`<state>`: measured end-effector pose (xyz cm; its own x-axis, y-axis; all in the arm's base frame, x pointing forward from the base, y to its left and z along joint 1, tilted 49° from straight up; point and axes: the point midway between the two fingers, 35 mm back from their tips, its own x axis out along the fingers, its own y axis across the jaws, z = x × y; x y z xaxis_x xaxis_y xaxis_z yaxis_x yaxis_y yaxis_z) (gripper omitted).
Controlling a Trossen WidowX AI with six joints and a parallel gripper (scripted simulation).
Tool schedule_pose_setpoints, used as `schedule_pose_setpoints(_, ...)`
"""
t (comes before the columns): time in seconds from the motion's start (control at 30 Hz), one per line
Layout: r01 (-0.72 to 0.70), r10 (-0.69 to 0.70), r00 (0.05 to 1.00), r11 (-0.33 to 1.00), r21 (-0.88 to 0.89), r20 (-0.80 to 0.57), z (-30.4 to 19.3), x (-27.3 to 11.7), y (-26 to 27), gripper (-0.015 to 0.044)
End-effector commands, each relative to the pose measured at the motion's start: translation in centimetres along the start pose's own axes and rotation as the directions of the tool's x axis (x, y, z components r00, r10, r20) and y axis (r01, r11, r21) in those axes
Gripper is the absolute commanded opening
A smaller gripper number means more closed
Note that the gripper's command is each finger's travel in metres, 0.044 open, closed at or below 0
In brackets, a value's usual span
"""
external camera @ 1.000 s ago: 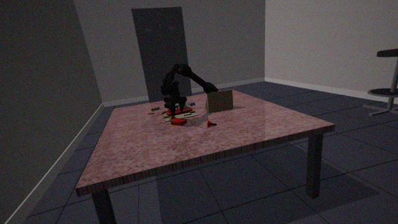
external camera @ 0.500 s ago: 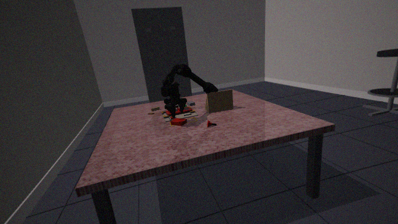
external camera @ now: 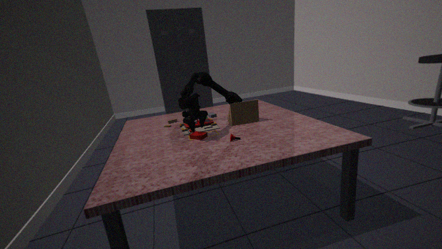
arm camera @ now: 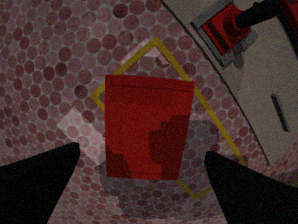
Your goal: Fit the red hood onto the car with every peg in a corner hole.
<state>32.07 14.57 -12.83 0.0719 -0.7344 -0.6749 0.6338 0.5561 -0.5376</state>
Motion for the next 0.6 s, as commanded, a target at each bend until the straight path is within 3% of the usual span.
schedule_pose_setpoints(0.0, 0.003, -0.003, 1.000, 1.000, -0.007, 0.006, 0.0, 0.3, -0.1, 0.0440)
schedule_pose_setpoints(0.57, 0.003, -0.003, 1.000, 1.000, -0.006, 0.007, 0.1, 1.5, -0.1, 0.0440)
